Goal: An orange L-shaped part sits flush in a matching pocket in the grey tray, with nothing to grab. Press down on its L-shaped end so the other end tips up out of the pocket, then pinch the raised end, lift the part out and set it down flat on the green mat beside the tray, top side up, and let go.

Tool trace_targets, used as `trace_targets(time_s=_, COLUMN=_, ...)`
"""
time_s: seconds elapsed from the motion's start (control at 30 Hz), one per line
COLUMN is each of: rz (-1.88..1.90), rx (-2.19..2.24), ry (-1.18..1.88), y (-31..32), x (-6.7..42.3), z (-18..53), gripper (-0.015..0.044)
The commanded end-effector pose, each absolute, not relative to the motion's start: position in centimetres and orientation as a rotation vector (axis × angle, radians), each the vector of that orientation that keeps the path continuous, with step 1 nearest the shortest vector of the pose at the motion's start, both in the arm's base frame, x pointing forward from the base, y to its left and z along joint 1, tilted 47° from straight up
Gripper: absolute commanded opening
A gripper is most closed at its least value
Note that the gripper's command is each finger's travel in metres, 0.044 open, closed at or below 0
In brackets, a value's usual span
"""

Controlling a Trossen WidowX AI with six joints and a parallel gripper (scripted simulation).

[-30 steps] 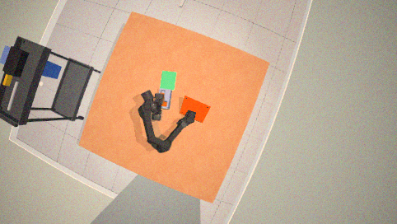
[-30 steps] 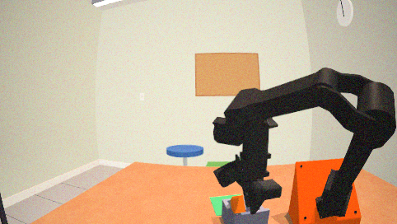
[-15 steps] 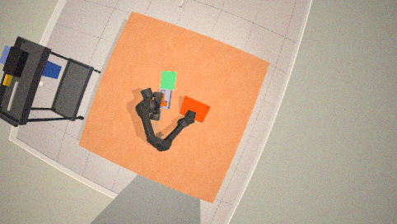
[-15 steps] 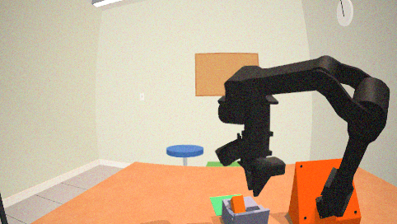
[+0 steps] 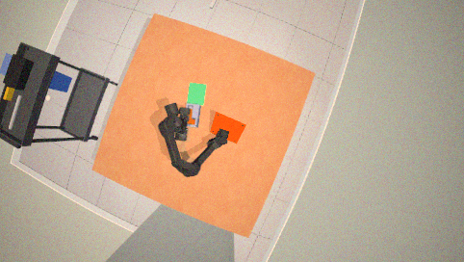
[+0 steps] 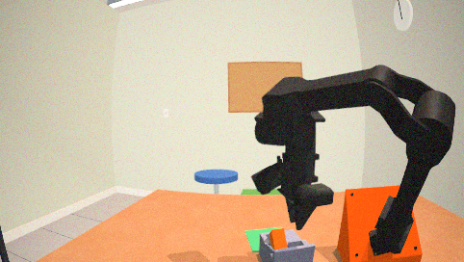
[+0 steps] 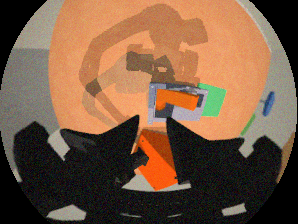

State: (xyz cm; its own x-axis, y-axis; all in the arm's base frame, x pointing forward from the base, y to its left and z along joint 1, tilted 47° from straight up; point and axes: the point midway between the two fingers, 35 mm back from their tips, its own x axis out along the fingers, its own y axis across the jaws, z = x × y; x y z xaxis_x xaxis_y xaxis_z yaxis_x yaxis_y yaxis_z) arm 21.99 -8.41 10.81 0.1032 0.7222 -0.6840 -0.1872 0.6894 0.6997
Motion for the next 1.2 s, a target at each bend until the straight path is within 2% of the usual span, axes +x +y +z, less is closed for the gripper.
trace_targets(time_s=0.0, rz=0.714, rx=0.507, ry=1.305, y=-8.4, x=22.0, z=10.8, gripper=0.0180)
trace_targets(time_s=0.2, rz=0.714, rx=0.507, ry=1.305, y=-8.4, x=22.0, z=10.8, gripper=0.0180)
trace_targets(time_s=0.33, rz=0.608, rx=0.639, ry=1.371, y=-9.0, x=22.3, z=10.4, gripper=0.0280)
trace_targets(time_s=0.8, rz=-0.429, rx=1.662, ry=1.663, y=-13.8, x=24.5, z=6.2, gripper=0.0280)
trace_targets(time_s=1.17, rz=-0.487, rx=1.708, ry=1.665, y=-14.0, x=24.6, z=6.0, gripper=0.0280)
